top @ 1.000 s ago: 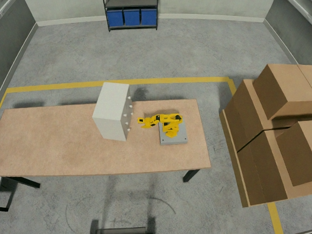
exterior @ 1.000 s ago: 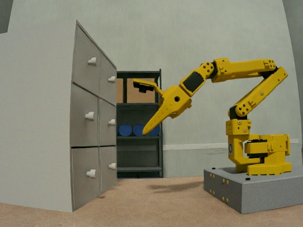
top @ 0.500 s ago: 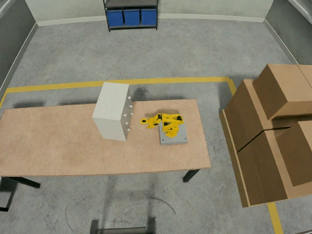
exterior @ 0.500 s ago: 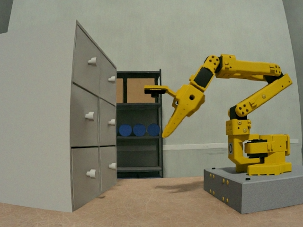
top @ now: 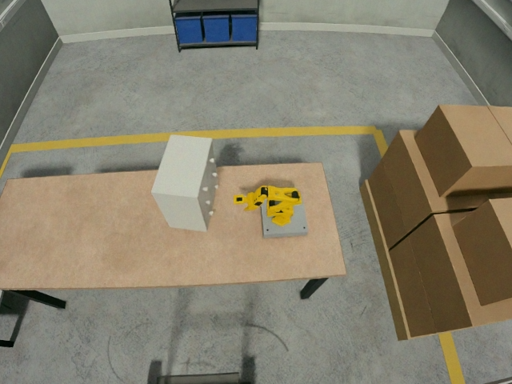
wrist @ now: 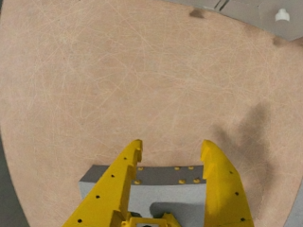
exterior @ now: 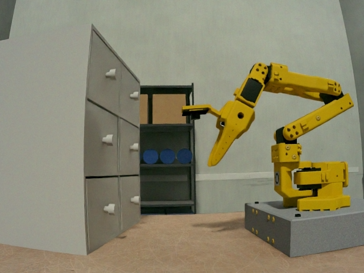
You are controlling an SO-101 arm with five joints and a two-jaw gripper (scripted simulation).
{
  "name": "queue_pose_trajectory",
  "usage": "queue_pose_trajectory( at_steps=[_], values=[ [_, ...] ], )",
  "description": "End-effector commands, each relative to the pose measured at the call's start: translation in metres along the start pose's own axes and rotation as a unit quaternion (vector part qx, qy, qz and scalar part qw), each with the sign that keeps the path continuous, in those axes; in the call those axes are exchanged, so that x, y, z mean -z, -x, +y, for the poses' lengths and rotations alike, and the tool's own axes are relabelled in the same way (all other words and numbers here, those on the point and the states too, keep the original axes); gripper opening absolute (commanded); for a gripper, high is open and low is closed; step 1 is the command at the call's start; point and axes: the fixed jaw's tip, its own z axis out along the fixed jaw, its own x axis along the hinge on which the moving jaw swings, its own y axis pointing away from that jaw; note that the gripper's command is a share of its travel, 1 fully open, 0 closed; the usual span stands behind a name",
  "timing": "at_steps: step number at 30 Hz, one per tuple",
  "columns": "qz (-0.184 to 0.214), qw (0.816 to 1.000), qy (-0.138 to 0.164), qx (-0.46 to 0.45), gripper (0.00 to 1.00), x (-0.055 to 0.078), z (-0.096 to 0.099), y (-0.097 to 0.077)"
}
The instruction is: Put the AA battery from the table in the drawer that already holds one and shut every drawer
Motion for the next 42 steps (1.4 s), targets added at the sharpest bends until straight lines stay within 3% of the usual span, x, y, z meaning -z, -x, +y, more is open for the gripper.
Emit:
queue_pose_trajectory(
  at_steps=[1,7,14,22,26,42],
  values=[
    [-0.008,1.0,-0.002,-0.001,0.21,0.003,-0.001,0.002],
    [-0.008,1.0,-0.002,-0.001,0.21,0.003,-0.001,0.002],
    [0.105,0.993,-0.019,-0.052,0.26,-0.001,-0.017,-0.011],
    [0.23,0.966,-0.023,-0.114,0.31,-0.004,-0.033,-0.026],
    [0.25,0.96,-0.022,-0.125,0.32,-0.004,-0.035,-0.029],
    [0.25,0.96,-0.022,-0.125,0.4,-0.004,-0.035,-0.029]
  ],
)
